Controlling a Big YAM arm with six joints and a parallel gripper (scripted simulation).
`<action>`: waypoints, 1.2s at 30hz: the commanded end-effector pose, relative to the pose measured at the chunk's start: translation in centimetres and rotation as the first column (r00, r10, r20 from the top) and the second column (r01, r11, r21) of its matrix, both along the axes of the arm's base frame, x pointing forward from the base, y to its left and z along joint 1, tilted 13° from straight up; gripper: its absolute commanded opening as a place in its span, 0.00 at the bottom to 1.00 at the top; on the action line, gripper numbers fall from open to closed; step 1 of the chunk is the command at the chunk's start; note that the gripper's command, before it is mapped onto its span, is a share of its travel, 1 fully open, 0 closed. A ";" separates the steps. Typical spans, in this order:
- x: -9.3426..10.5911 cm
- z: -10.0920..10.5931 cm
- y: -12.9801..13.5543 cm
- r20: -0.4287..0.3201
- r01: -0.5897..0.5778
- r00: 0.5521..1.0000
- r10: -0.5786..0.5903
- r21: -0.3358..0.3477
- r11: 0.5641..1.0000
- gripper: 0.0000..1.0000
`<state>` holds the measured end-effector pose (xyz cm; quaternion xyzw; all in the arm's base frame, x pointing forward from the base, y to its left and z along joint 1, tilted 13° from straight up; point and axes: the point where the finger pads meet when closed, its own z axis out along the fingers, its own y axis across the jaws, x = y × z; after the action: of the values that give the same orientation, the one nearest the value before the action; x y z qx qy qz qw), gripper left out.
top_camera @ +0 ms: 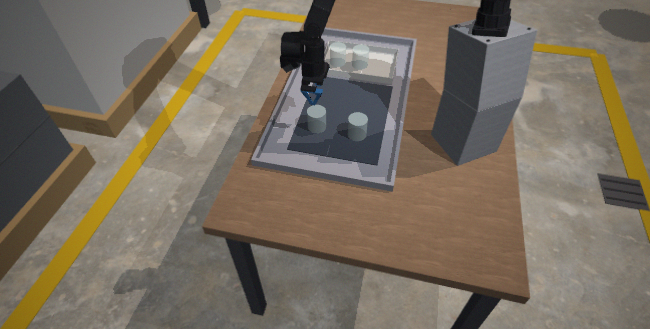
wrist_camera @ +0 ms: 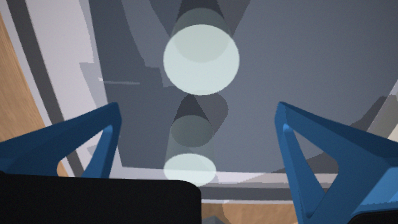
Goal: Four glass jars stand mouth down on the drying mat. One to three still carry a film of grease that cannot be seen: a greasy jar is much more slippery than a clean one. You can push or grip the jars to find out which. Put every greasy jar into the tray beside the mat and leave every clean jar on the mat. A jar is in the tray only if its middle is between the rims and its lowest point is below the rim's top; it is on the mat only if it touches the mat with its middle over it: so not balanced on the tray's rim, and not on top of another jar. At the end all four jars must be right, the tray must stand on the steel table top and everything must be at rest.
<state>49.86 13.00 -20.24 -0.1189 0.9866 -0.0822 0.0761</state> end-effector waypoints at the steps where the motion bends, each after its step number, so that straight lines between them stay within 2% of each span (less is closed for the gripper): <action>1: 0.6 -0.9 -0.6 0.005 0.058 0.998 -0.058 0.000 0.998 1.00; 4: 0.6 -0.9 -0.6 0.005 0.058 0.998 -0.058 0.000 0.998 1.00; 11: 1.3 -5.2 -1.3 0.005 0.058 0.998 -0.058 0.000 0.998 1.00; 19: 1.3 -5.2 -1.3 0.005 0.058 0.998 -0.058 0.000 0.998 1.00; 20: 1.9 -5.5 -1.2 0.005 0.058 0.998 -0.058 0.000 0.998 1.00; 36: 1.4 -6.2 -1.4 0.005 0.058 0.998 -0.058 0.000 0.998 1.00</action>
<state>51.27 12.11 -25.35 -0.0964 0.9889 -0.0831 0.0767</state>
